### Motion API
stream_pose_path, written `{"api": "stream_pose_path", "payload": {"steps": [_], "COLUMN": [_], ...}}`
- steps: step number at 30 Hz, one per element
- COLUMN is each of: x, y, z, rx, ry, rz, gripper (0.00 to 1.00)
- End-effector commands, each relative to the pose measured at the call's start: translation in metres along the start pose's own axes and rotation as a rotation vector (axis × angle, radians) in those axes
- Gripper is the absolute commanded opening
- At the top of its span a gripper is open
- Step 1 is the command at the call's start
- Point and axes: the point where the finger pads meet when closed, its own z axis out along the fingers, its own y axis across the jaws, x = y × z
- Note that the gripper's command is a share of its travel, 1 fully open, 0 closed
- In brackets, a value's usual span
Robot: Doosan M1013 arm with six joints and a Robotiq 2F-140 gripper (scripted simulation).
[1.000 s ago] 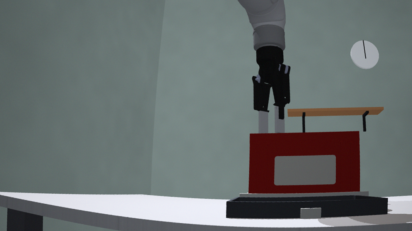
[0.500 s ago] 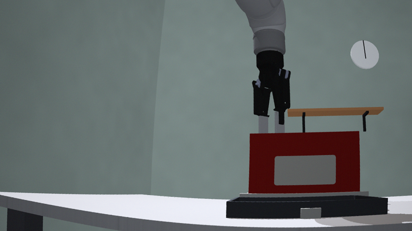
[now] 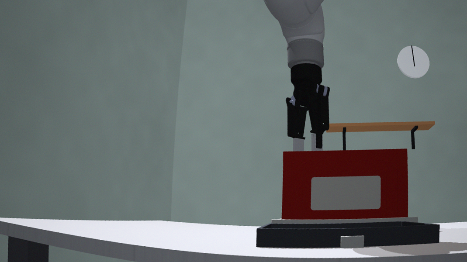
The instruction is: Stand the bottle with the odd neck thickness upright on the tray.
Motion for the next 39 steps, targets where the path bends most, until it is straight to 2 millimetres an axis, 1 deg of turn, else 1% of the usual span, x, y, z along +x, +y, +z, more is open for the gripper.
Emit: {"api": "stream_pose_path", "payload": {"steps": [1,9,39], "x": [0.0,0.0,0.0], "y": [0.0,0.0,0.0], "z": [0.0025,0.0073,0.0084], "rx": [0.0,0.0,0.0], "ry": [0.0,0.0,0.0], "rz": [0.0,0.0,0.0], "gripper": [0.38,0.38,0.38]}}
